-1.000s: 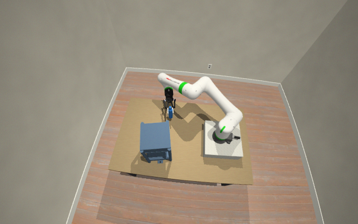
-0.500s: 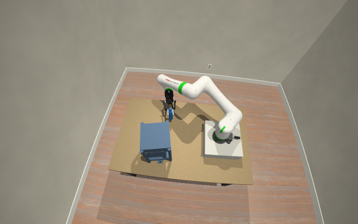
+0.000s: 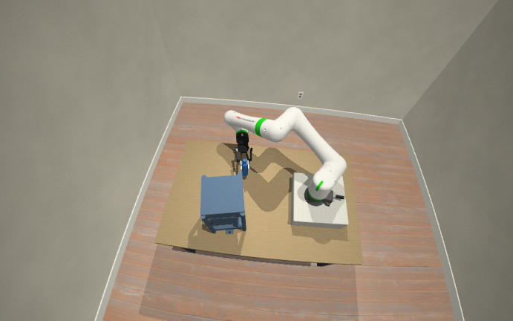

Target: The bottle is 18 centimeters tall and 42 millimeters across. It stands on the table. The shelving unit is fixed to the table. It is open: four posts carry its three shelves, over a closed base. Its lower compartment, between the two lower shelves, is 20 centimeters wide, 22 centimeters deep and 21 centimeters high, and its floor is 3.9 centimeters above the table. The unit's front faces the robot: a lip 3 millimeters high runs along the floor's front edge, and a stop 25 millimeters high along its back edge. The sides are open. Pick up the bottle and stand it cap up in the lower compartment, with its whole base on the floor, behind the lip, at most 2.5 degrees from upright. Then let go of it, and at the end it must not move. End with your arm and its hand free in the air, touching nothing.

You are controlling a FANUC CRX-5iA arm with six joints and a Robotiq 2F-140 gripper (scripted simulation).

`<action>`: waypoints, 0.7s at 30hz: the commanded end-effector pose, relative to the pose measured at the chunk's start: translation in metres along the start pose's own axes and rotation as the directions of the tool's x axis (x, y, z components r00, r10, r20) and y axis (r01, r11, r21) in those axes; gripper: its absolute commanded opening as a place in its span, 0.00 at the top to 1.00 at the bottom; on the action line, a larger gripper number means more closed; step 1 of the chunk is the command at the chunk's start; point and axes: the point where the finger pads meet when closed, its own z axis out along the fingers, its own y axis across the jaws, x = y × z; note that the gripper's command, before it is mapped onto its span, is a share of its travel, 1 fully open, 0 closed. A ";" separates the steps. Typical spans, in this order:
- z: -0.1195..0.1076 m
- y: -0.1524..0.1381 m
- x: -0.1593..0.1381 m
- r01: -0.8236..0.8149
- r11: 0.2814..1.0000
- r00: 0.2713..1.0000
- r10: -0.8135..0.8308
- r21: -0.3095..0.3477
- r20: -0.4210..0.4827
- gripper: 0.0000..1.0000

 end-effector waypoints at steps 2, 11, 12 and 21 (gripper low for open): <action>0.012 0.000 0.000 0.001 1.000 1.000 -0.001 0.001 -0.001 1.00; 0.034 0.000 0.000 0.001 1.000 1.000 -0.001 0.001 -0.001 1.00; 0.037 0.000 0.000 0.001 1.000 1.000 -0.001 0.001 -0.001 1.00; 0.059 0.000 0.000 0.001 1.000 1.000 -0.001 0.001 -0.001 1.00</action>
